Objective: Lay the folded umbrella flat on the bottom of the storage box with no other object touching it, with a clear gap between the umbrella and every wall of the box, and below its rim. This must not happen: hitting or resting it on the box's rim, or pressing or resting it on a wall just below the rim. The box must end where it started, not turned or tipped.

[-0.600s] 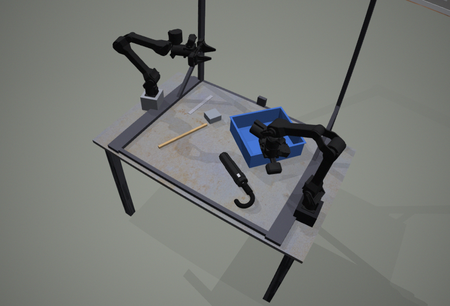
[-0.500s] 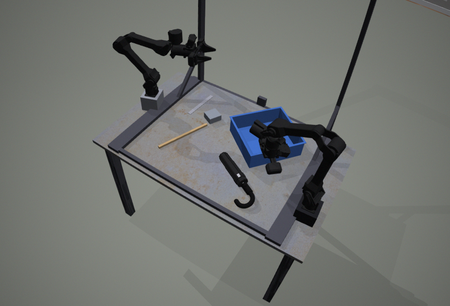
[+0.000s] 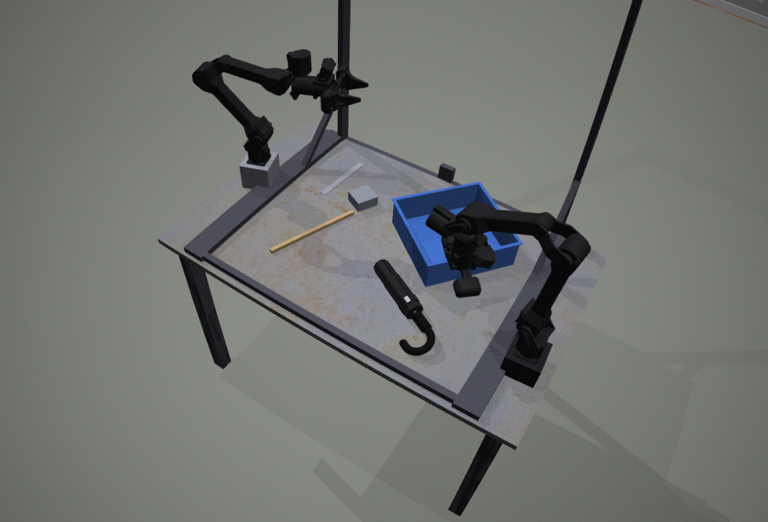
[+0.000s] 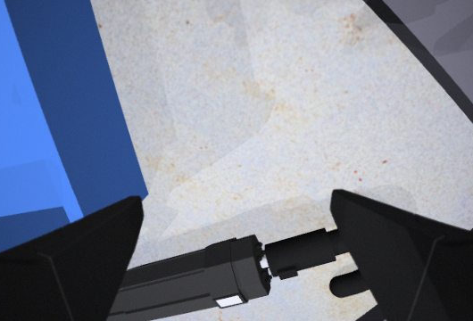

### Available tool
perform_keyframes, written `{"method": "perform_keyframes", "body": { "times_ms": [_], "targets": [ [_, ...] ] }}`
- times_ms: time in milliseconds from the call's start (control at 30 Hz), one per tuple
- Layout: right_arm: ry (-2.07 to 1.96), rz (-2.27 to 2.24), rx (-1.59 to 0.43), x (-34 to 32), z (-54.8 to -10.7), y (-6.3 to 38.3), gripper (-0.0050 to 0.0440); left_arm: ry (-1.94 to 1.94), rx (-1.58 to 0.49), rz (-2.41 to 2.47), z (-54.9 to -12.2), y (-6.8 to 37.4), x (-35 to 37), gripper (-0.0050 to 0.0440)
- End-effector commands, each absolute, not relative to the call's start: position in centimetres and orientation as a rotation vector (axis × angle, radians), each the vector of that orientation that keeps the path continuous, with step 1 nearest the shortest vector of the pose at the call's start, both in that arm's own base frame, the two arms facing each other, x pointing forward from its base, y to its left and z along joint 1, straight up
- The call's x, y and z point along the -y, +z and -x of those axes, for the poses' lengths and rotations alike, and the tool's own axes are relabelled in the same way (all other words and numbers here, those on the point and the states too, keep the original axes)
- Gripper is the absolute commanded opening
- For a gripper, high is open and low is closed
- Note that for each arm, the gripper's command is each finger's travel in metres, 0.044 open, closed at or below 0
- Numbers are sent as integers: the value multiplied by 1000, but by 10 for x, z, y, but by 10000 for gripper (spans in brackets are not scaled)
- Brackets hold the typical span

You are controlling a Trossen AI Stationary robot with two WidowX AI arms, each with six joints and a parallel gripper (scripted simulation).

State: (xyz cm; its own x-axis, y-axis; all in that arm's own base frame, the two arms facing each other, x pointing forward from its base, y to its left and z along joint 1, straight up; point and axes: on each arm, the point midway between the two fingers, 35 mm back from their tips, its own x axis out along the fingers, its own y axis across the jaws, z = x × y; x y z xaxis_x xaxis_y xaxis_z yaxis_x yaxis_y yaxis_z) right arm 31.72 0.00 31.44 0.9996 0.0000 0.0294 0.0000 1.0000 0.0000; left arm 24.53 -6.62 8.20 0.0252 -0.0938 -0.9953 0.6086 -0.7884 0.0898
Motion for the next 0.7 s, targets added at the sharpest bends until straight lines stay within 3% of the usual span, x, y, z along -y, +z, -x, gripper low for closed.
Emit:
{"method": "perform_keyframes", "body": {
  "times_ms": [0,33,667],
  "targets": [
    [0,0,50,0,-316,323,400,-1795,-510,-1817,-248,87,67,424],
    [-5,0,51,1,-317,325,400,-1788,-517,-1810,-250,87,67,440],
    [-318,-36,-273,127,-366,293,400,-1231,-930,-1212,-280,81,51,440]
  ]
}}
